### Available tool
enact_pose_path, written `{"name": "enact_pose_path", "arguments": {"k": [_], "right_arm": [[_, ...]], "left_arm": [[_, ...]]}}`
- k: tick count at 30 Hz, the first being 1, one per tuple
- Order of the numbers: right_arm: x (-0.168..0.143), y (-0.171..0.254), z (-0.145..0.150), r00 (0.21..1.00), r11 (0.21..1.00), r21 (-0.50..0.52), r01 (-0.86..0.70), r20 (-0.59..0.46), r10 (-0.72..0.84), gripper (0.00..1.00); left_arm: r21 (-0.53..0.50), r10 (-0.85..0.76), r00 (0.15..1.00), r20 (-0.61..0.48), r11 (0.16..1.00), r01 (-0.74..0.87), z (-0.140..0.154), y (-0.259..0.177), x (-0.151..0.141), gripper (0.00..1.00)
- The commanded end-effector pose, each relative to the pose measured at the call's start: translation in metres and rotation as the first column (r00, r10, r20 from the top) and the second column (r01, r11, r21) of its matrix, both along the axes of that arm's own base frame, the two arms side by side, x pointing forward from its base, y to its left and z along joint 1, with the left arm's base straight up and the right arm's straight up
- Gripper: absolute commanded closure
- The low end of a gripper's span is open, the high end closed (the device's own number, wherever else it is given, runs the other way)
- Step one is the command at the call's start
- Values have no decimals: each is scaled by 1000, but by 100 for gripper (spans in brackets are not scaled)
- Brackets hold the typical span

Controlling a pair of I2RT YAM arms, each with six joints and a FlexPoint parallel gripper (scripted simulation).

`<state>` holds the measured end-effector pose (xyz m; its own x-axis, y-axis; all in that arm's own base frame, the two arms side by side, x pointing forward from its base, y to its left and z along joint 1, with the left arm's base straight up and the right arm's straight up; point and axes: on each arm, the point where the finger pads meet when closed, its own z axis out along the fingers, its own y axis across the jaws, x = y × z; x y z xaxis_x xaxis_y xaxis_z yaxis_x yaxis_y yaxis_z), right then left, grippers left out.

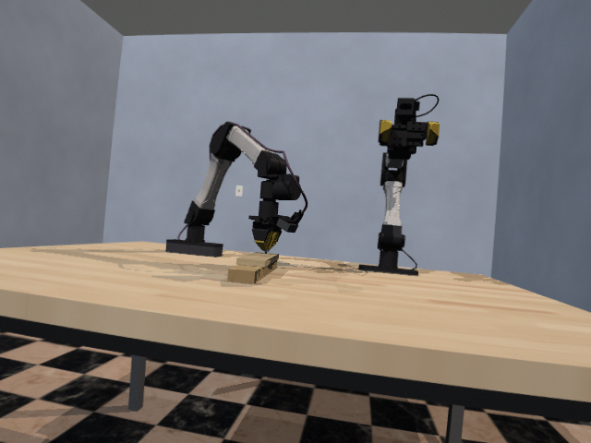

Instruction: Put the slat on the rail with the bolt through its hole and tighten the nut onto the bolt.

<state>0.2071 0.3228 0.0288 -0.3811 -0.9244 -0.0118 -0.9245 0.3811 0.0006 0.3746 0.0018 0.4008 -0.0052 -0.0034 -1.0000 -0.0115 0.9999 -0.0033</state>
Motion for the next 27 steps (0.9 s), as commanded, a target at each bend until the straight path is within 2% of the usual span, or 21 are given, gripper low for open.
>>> {"name": "enact_pose_path", "arguments": {"k": [1,20,27], "right_arm": [[2,-2,-6,993,993,-6,118,3,-118,86],[2,-2,-6,914,914,-5,406,5,-406,86],[4,0,-6,848,848,7,530,5,-530,86]], "left_arm": [[4,-12,1000,18,1000,11,6,-2,0,0],[4,-12,1000,18,1000,11,6,-2,0,0],[4,-12,1000,18,1000,11,6,-2,0,0]]}}
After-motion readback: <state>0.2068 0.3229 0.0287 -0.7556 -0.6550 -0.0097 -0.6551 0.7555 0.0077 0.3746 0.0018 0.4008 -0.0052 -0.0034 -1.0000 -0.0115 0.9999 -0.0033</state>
